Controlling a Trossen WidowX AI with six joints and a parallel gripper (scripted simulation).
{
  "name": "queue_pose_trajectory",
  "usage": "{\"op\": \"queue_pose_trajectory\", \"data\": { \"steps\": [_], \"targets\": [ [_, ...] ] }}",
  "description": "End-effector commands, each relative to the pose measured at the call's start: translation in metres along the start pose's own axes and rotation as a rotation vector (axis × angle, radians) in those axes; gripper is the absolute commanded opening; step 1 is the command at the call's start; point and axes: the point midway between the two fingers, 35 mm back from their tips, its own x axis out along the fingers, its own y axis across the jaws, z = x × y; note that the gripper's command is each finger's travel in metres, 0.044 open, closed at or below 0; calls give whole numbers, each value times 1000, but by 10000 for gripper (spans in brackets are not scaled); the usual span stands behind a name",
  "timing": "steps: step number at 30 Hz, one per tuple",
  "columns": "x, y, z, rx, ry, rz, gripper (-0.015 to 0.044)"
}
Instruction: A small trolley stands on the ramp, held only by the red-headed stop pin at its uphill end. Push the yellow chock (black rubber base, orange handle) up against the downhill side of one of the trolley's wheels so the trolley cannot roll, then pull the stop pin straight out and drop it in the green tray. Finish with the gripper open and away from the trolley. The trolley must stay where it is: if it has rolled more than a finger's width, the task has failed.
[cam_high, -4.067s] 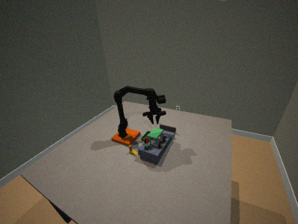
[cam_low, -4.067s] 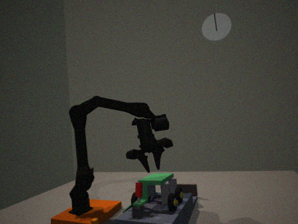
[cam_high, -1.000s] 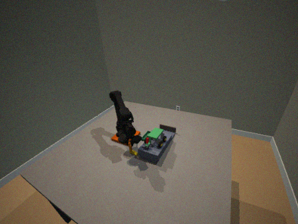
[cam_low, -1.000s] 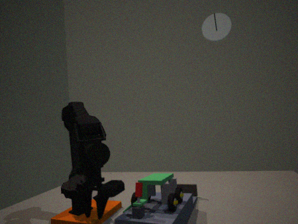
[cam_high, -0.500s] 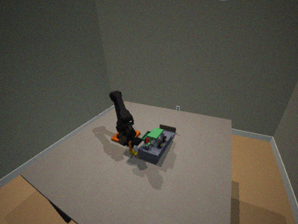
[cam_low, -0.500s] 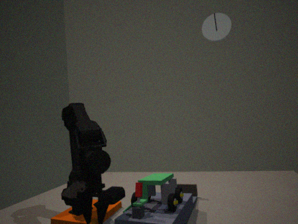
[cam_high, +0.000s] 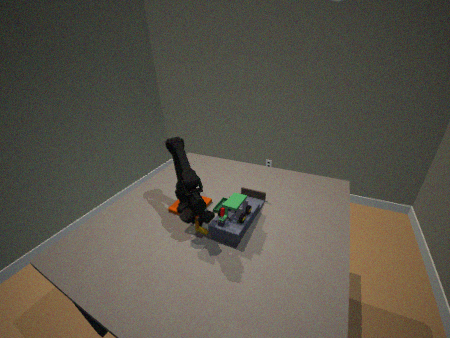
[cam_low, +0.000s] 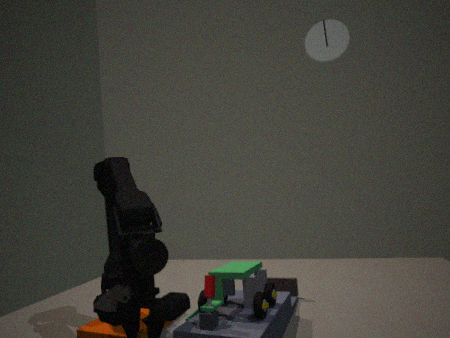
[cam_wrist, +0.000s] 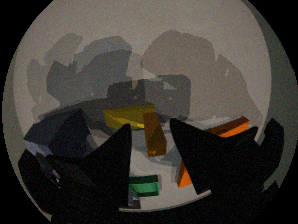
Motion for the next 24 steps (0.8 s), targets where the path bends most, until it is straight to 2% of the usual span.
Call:
{"op": "queue_pose_trajectory", "data": {
  "steps": [1, 3, 8, 16, 24],
  "targets": [
    [6, -1, -1, 3, 6, -3, 190],
    [6, -1, -1, 3, 6, -3, 190],
    [3, 0, 0, 0, 1, -2, 59],
    [2, 0, 0, 0, 2, -2, 0],
    [-25, -3, -2, 3, 6, -3, 0]
  ]
}}
